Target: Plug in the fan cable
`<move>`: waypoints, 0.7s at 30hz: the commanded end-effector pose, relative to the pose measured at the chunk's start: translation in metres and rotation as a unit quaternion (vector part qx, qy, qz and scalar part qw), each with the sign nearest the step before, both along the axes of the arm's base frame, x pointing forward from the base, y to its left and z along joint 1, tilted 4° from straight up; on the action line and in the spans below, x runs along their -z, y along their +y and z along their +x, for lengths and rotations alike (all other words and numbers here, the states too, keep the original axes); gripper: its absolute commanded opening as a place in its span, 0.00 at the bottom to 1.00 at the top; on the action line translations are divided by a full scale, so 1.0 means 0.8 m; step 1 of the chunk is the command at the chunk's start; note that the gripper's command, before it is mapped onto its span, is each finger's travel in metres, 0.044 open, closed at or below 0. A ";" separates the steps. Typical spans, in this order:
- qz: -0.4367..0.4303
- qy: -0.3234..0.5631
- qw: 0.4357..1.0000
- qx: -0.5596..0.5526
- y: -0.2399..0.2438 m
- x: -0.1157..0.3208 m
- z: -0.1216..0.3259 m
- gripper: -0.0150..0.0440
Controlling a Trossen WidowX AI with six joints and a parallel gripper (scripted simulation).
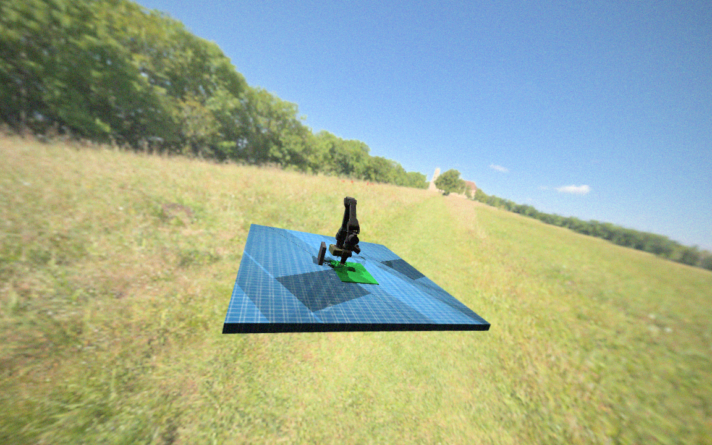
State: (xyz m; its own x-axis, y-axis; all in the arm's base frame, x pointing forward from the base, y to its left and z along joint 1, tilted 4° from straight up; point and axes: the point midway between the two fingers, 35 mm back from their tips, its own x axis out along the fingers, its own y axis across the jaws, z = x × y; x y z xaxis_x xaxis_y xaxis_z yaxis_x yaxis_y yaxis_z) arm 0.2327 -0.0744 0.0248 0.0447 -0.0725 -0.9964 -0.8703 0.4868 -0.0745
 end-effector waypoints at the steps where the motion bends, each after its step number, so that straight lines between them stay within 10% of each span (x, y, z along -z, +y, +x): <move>1: 0.000 -0.002 1.000 -0.001 0.001 -0.033 0.002 0.69; 21: 0.006 -0.004 1.000 -0.002 0.108 -0.066 0.070 0.69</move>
